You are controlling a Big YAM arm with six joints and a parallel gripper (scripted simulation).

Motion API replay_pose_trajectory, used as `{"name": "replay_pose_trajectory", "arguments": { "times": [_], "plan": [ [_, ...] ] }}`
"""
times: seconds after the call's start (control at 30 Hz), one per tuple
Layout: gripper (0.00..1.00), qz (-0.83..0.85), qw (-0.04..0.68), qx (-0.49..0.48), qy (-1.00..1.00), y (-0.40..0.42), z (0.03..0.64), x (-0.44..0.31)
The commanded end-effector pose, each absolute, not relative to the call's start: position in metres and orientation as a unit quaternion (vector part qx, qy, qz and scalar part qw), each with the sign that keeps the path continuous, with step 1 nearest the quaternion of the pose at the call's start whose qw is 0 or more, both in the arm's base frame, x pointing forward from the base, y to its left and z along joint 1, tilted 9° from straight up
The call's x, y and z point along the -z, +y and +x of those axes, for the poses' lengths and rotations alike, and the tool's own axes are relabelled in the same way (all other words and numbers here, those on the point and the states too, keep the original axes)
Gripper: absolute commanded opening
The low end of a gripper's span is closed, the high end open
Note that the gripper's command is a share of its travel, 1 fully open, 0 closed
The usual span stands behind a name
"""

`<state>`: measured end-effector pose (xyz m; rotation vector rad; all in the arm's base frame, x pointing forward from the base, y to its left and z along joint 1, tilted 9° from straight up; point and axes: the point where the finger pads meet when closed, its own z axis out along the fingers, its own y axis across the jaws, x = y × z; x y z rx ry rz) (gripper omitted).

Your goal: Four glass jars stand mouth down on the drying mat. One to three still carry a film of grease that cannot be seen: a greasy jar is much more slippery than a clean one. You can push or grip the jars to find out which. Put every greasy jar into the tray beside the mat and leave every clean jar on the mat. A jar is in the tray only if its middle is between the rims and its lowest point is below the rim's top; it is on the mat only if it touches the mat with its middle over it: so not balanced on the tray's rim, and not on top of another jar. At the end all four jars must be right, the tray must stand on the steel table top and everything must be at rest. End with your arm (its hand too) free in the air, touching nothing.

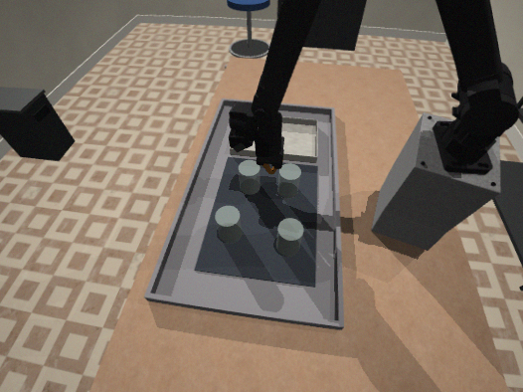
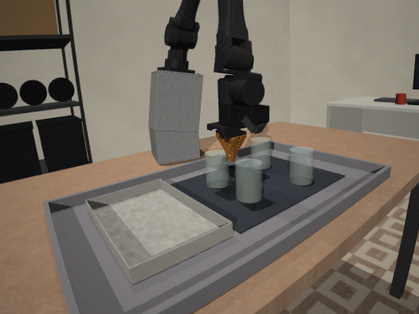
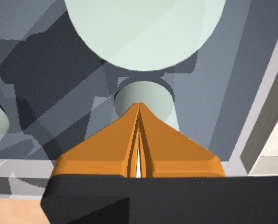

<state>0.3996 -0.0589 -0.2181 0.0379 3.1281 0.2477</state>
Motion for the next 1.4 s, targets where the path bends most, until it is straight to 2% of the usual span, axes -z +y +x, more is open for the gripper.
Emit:
{"name": "replay_pose_trajectory", "arguments": {
  "times": [0.0,0.17,0.3,0.97,1.37],
  "plan": [
    [0.00,0.012,0.022,-0.076,0.997,-0.065,0.415,0.181],
    [0.00,0.012,0.022,-0.076,0.997,-0.071,0.413,0.144],
    [0.00,0.012,0.022,-0.076,0.997,-0.071,0.413,0.144],
    [0.00,0.012,0.022,-0.076,0.997,0.075,0.405,0.122],
    [0.00,0.012,0.022,-0.076,0.997,0.118,0.404,0.130]
  ]
}}
